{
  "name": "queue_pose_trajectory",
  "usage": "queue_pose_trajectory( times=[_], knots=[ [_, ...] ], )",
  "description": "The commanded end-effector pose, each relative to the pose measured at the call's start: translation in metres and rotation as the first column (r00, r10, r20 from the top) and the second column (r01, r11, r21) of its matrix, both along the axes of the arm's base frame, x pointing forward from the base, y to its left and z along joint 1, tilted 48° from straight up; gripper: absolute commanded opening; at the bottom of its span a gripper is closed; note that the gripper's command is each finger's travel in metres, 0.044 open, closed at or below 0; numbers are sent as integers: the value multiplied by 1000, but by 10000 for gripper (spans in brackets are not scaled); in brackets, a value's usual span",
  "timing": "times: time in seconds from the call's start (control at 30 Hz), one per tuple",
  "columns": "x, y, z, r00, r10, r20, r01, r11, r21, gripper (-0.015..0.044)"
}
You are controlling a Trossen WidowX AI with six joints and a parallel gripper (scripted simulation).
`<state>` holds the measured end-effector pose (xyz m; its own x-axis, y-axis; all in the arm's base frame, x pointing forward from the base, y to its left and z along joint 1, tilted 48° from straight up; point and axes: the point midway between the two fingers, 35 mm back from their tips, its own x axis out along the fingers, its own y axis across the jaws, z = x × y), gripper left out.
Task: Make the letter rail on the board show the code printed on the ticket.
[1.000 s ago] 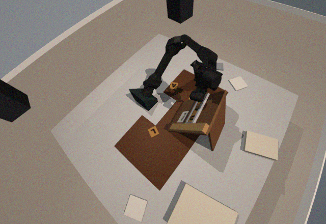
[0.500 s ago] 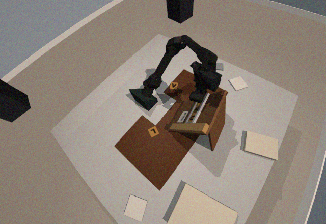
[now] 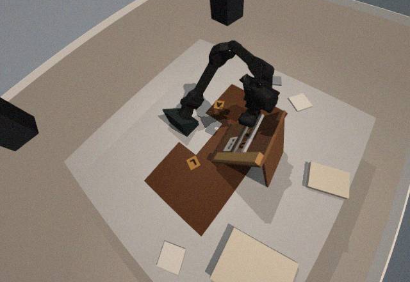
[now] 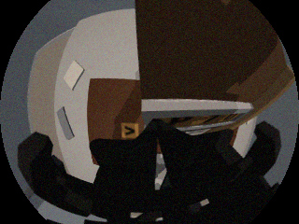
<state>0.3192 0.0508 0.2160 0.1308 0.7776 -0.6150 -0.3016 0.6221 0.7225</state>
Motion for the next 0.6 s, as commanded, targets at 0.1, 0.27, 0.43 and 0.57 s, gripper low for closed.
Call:
queue_pose_trajectory(
  times=[0.1, 0.27, 0.43, 0.57],
  knots=[
    [-3, -3, 1, 1000, -1, -2, 1, 1000, -6, 0],
    [-8, -8, 3, 1000, -1, -2, 1, 1000, -6, 0],
    [-12, -12, 4, 1000, -1, -3, 1, 1000, -6, 0],
    [-17, -15, 5, 1000, -1, -3, 1, 1000, -6, 0]
  ],
)
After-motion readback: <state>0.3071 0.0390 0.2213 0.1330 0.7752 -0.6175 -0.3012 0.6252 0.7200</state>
